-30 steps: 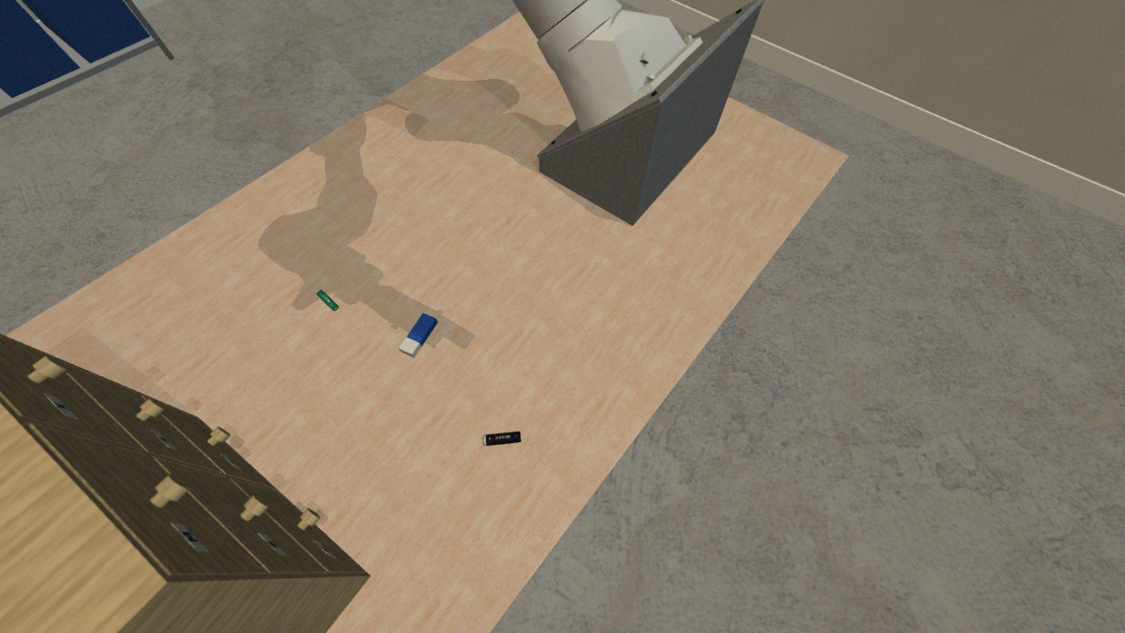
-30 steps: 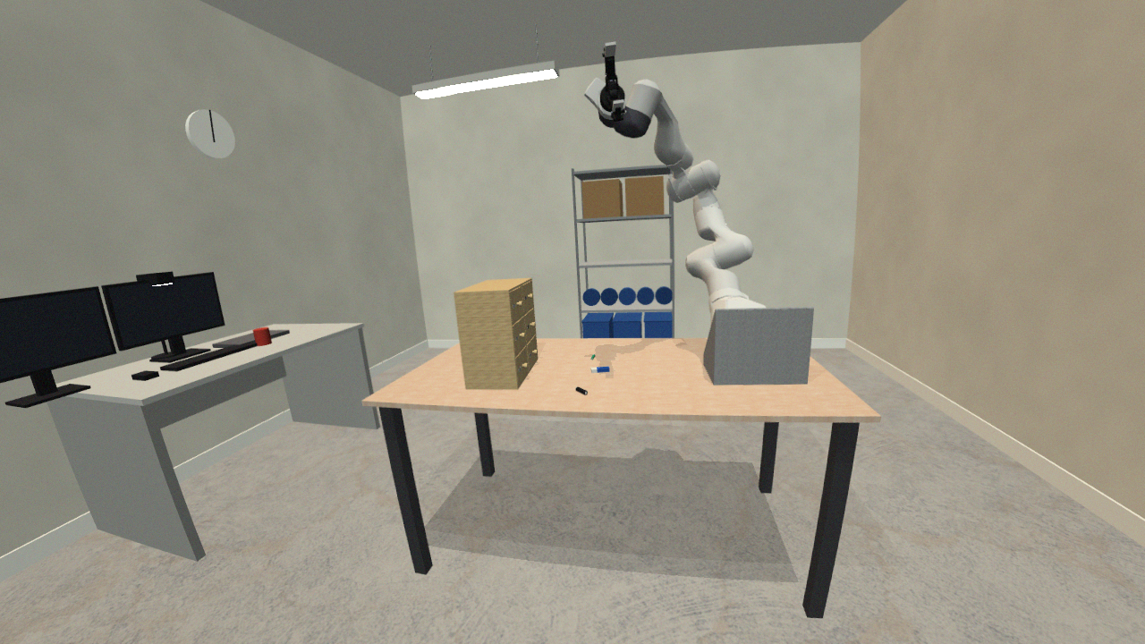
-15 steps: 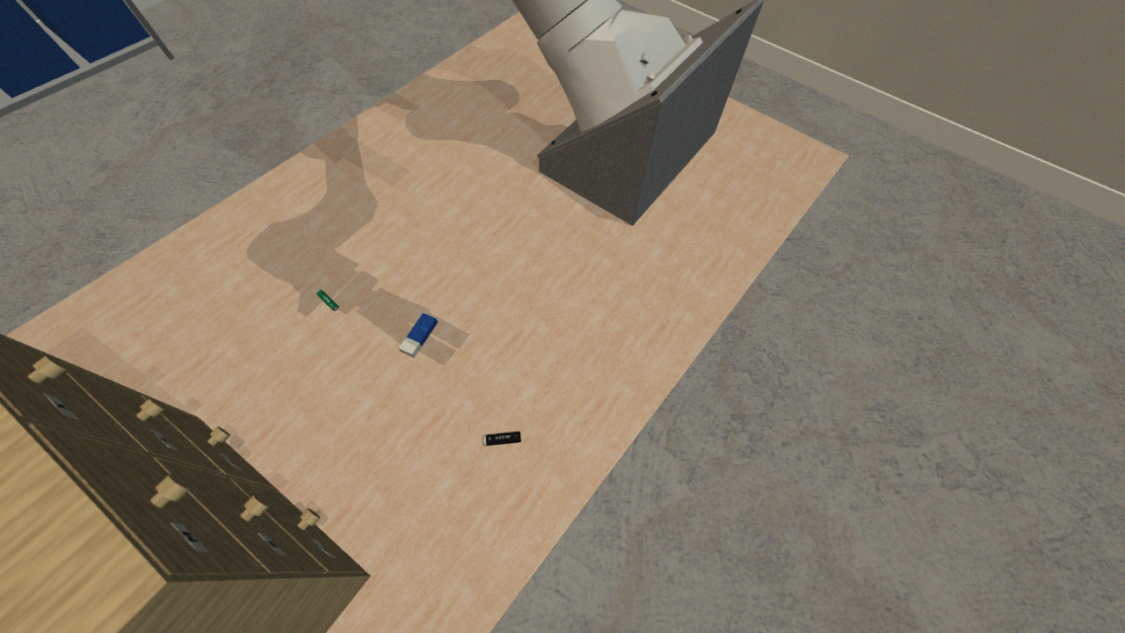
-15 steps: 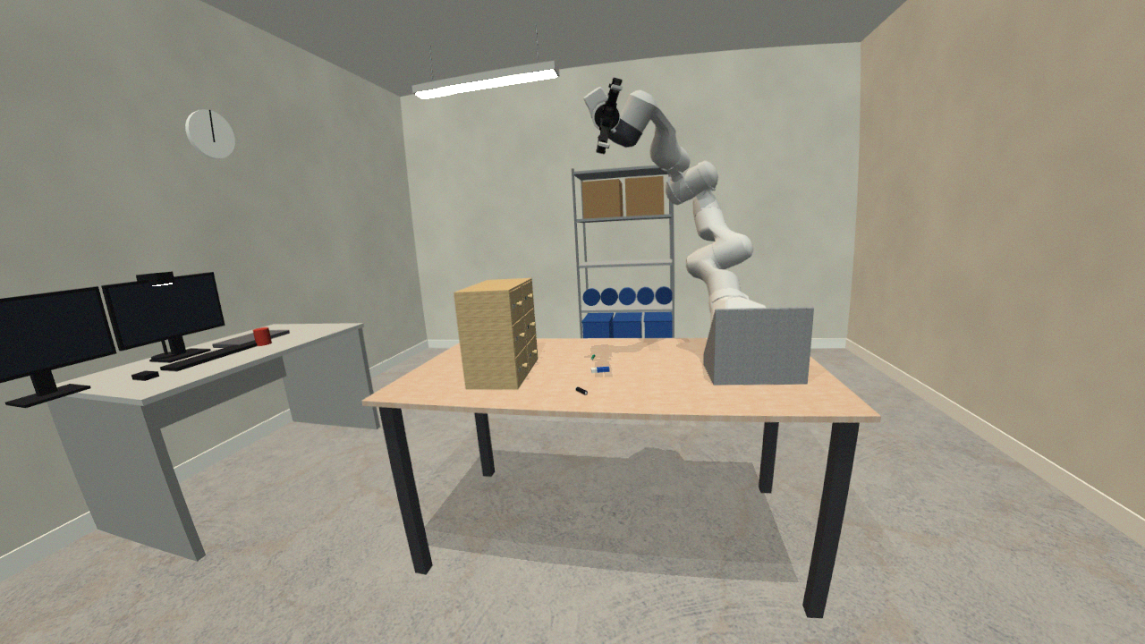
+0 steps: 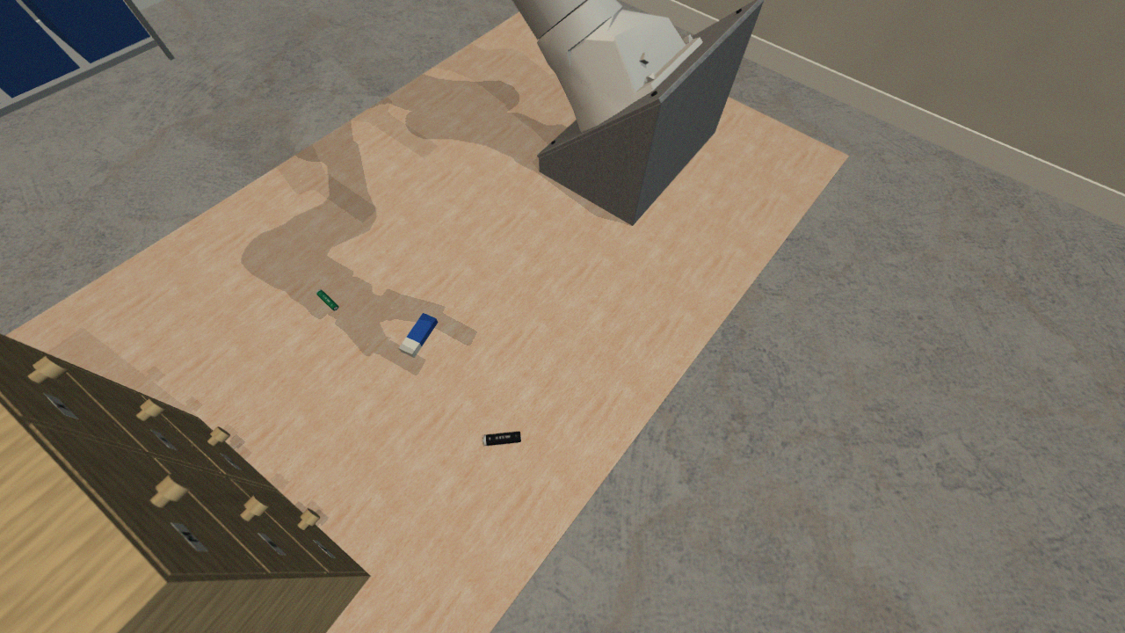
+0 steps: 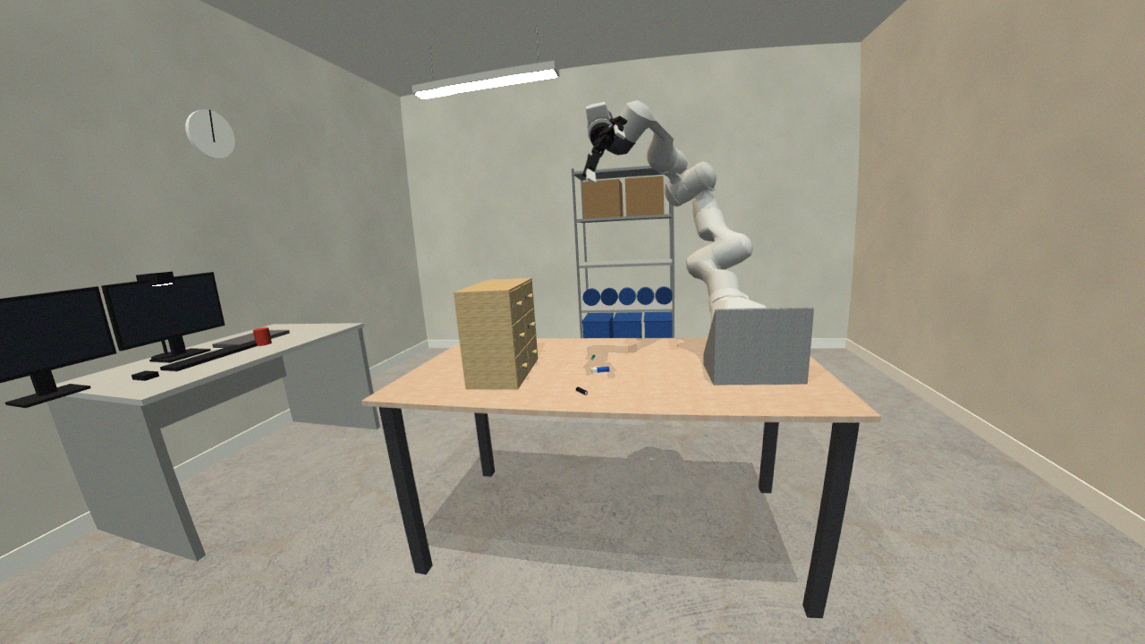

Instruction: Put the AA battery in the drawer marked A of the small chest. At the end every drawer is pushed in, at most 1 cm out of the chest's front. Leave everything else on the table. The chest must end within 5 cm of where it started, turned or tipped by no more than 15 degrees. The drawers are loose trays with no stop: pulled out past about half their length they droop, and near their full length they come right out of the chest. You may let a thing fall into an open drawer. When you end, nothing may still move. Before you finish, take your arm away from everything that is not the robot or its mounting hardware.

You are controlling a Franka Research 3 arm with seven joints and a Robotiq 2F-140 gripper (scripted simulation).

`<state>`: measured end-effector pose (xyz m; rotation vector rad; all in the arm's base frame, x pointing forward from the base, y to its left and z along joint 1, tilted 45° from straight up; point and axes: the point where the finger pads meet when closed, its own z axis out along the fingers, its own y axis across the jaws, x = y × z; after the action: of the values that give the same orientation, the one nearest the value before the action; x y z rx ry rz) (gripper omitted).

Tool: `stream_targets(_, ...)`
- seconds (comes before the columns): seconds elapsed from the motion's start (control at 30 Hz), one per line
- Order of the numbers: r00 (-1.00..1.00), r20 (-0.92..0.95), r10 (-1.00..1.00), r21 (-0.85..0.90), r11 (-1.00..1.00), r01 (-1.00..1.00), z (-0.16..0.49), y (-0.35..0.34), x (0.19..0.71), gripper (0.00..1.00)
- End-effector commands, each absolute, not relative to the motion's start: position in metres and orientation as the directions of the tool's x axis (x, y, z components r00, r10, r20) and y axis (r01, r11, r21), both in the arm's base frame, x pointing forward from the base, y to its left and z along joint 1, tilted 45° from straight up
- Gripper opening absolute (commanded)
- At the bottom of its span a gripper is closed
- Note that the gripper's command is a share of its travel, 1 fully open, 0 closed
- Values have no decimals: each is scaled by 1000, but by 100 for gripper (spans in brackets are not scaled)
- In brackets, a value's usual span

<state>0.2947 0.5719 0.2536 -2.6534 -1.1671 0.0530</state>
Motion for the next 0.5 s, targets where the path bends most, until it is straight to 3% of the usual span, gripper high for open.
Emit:
stream_targets(0.0,520,24,854,-149,-511,846,239,533,306,100)
stream_targets(0.07,520,24,854,-149,-511,846,239,533,306,100)
stream_targets(0.1,439,-44,897,-72,-441,894,227,485,326,100)
stream_targets(0.27,414,-56,909,-60,-417,907,227,485,326,100)
stream_targets(0.3,328,-143,934,3,-331,943,220,438,346,100)
stream_targets(0.47,318,-149,936,6,-321,947,220,438,346,100)
